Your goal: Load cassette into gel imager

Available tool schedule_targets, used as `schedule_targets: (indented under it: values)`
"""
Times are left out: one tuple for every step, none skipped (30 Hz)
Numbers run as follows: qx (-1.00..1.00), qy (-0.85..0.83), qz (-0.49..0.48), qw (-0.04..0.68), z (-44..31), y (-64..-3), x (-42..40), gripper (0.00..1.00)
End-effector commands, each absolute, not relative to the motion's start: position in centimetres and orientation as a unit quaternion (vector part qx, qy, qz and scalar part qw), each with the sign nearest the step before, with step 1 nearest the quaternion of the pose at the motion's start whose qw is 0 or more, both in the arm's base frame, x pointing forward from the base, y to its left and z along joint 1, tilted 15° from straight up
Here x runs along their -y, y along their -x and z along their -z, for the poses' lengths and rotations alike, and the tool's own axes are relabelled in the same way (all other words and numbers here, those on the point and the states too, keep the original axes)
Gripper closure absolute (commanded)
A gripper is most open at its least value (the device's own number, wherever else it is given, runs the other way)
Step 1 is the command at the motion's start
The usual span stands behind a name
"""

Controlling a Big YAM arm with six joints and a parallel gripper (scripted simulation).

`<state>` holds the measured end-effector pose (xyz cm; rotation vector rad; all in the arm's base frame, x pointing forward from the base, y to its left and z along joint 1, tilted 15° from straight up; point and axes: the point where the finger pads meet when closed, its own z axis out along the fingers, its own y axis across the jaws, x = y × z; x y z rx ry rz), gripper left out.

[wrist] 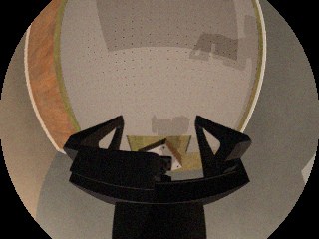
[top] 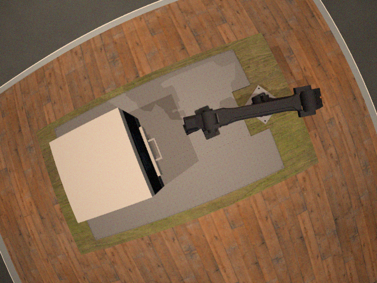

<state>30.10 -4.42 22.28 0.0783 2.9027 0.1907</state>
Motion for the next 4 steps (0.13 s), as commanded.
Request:
schedule_targets:
  values:
    - [-0.991, -0.032, -0.069, 0.106, -21.8, -29.69, 4.26, 0.0]
    - [-0.991, -0.032, -0.069, 0.106, -21.8, -29.69, 4.26, 0.0]
    - [-0.991, -0.032, -0.069, 0.106, -21.8, -29.69, 4.26, 0.0]
    - [-0.991, -0.032, -0.069, 0.106, -21.8, -29.69, 4.26, 0.0]
